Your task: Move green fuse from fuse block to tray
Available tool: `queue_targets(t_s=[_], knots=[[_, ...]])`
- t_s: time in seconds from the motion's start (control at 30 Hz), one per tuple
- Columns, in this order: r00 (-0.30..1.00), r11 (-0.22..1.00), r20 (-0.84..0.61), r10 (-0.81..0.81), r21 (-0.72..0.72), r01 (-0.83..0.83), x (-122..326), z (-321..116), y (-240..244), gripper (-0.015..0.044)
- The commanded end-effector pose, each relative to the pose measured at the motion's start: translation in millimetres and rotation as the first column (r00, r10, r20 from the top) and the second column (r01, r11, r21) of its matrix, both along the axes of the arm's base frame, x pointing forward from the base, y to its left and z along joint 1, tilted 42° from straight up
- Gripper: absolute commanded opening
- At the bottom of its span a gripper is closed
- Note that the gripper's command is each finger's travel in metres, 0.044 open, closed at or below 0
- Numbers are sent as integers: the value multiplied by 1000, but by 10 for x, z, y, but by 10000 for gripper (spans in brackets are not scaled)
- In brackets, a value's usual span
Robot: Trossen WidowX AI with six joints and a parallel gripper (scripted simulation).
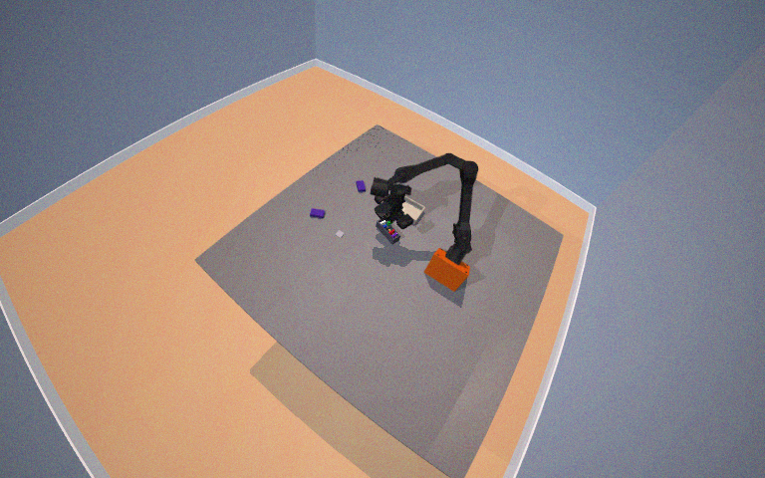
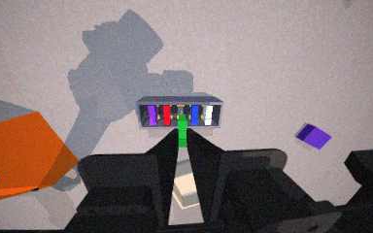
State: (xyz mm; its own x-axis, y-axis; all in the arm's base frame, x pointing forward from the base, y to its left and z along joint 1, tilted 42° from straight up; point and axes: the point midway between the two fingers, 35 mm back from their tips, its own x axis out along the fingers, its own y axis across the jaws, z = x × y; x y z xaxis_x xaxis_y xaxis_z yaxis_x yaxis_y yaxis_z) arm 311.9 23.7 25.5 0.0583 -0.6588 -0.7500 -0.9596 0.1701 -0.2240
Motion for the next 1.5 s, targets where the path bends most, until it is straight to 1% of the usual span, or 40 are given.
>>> queue_targets(t_s=[0.0,0.17,0.53,0.93,1.47], knots=[[1000,1000,1,-3,4,3,-3,45,41,0],[1000,1000,1,-3,7,3,22,128,-19,0],[1000,1000,1,-1,17,1,115,658,-615,0],[1000,1000,3,-3,-6,4,-15,1221,-1254,0],[1000,1000,3,-4,-7,4,-1,1092,-1384,0]])
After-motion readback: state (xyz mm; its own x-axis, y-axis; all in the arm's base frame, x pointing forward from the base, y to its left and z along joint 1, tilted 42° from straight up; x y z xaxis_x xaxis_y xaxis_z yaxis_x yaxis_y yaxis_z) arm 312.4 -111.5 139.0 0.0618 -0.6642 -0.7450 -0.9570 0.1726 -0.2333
